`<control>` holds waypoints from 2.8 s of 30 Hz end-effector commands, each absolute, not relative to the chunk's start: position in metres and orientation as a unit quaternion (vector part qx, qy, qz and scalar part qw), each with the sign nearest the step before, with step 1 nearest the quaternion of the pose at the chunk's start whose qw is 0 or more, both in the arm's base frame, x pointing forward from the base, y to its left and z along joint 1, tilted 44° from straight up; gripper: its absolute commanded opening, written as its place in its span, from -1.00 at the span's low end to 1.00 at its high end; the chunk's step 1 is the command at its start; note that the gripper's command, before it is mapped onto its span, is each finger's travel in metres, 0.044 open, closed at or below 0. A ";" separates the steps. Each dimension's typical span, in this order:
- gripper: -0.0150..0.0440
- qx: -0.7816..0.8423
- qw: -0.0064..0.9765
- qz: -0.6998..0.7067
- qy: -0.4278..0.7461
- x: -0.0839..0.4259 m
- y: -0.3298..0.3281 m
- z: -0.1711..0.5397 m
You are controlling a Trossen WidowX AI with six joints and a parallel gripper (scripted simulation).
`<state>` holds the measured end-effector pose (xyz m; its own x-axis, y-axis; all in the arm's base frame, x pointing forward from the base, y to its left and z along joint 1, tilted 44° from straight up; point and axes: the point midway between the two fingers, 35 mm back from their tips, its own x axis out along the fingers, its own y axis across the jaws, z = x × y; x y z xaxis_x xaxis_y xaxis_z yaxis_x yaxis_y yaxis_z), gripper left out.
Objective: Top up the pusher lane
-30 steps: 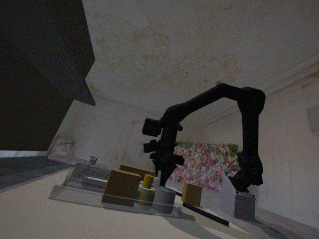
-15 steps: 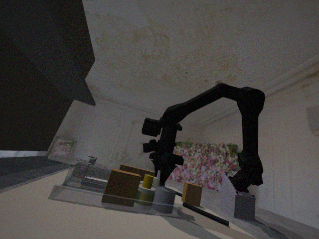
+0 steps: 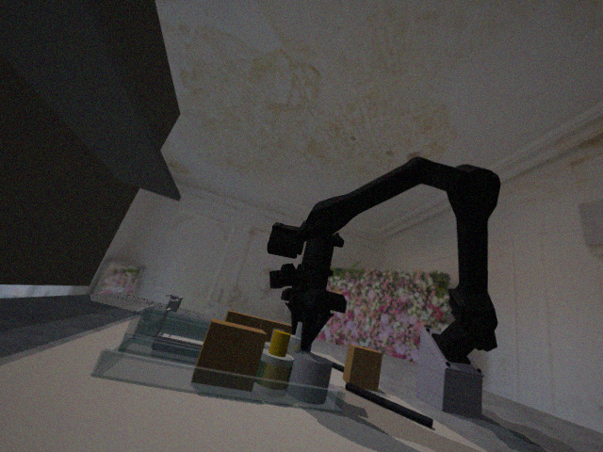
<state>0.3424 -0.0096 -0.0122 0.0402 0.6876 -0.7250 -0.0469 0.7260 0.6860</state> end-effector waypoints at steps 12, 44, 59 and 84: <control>-0.49 0.250 0.685 0.272 0.628 0.350 -0.008 -0.013; -0.49 0.250 0.685 0.273 0.628 0.349 -0.002 -0.019; -0.49 0.250 0.685 0.273 0.628 0.349 0.001 -0.022; -0.49 0.250 0.685 0.273 0.628 0.348 0.007 -0.027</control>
<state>0.3446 0.0055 -0.0274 0.0491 0.6838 -0.7280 -0.0519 0.7296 0.6819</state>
